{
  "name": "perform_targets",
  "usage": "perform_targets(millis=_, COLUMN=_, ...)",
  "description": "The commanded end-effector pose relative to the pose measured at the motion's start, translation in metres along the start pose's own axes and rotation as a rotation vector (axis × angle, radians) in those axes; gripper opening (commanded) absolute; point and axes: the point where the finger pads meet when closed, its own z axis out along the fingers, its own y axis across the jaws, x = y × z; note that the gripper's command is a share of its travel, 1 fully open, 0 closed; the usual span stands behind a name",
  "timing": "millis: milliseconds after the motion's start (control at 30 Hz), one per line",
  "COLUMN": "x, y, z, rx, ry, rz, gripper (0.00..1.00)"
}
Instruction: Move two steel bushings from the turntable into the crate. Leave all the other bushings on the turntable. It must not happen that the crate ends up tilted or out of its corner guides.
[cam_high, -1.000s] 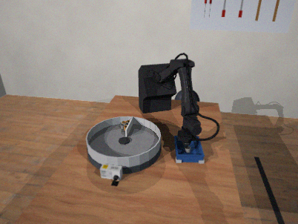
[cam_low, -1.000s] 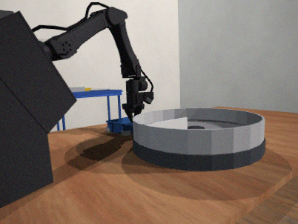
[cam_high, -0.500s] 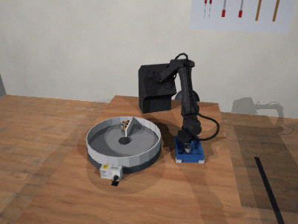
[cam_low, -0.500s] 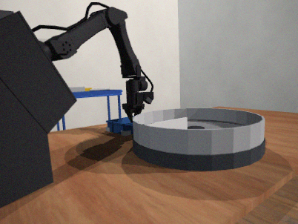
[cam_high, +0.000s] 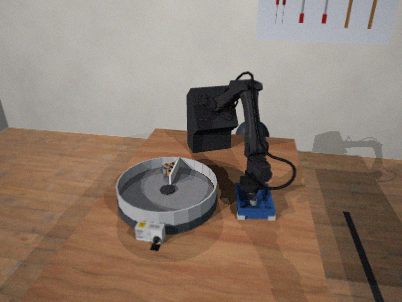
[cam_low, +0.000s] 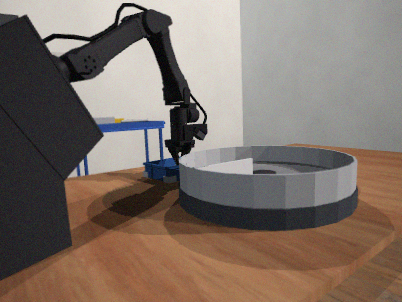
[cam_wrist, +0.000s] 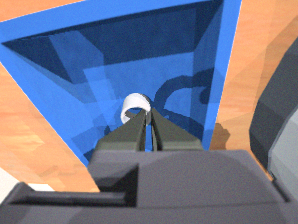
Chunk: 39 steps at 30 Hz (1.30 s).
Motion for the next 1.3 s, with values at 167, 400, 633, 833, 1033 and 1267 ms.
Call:
perform_targets(millis=167, x=-0.01, y=0.0, z=-0.009, rx=-0.011, ry=-0.033, rz=-0.001, gripper=0.0)
perform_targets(millis=400, x=-0.006, y=-0.001, z=-0.007, rx=-0.008, ry=-0.026, rz=-0.002, gripper=0.0)
perform_targets(millis=633, x=-0.002, y=0.002, z=-0.007, rx=-0.009, ry=-0.025, rz=-0.003, gripper=0.0)
perform_targets(millis=833, x=-0.001, y=0.004, z=-0.007, rx=-0.011, ry=-0.028, rz=-0.004, gripper=0.0)
perform_targets(millis=1033, x=-0.005, y=0.007, z=-0.009, rx=-0.017, ry=-0.037, rz=-0.003, gripper=0.0)
perform_targets(millis=1267, x=-0.005, y=0.007, z=-0.009, rx=-0.017, ry=-0.037, rz=-0.003, gripper=0.0)
